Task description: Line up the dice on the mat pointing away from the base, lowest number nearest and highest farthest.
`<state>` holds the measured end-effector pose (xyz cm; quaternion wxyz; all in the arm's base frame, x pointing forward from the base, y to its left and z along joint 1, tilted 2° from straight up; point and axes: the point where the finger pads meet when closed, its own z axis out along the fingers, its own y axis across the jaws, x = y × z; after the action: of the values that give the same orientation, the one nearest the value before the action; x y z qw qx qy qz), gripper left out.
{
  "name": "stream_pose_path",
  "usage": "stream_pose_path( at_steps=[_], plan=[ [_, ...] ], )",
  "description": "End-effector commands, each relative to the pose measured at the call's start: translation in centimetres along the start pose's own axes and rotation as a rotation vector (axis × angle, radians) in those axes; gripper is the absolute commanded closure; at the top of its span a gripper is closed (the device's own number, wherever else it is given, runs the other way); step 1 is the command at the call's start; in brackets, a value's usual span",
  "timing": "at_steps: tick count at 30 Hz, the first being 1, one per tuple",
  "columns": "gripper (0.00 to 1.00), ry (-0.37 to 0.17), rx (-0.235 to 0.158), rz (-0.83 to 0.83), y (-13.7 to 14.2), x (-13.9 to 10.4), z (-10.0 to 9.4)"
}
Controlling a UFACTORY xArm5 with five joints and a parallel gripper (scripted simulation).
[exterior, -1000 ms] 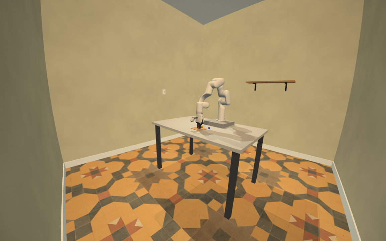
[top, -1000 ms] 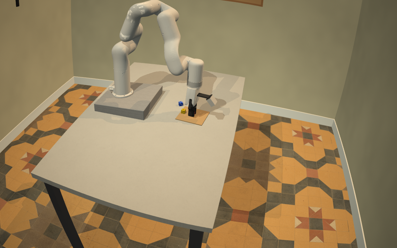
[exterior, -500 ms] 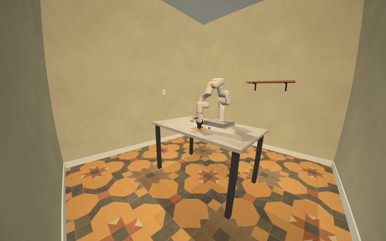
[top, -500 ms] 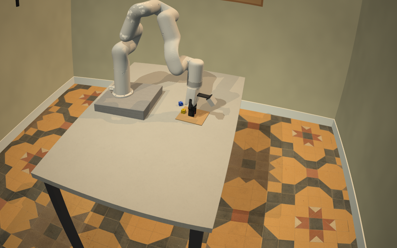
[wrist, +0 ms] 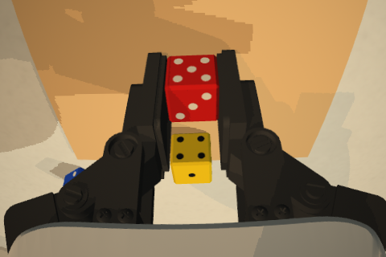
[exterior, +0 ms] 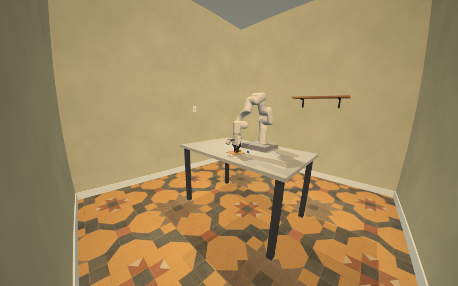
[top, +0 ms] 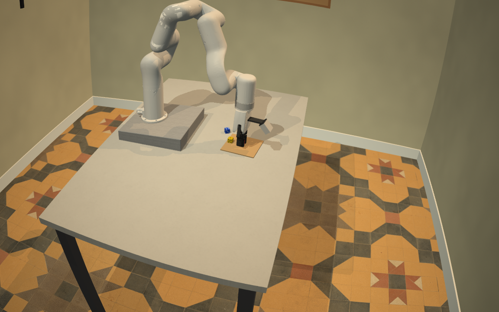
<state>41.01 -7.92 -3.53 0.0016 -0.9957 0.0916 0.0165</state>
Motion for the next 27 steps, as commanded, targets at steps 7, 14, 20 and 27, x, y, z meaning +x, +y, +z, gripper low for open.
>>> stream_pose_path(
  at_steps=[7, 14, 20, 27],
  plan=[
    [0.85, 0.004, 0.0, 0.0, 0.0, 0.1, -3.5],
    [0.85, 0.004, 0.0, 0.0, 0.0, 0.1, -7.3],
    [0.85, 0.004, 0.0, 0.0, 0.0, 0.1, -9.9],
    [0.85, 0.004, 0.0, 0.0, 0.0, 0.1, -10.0]
  ],
)
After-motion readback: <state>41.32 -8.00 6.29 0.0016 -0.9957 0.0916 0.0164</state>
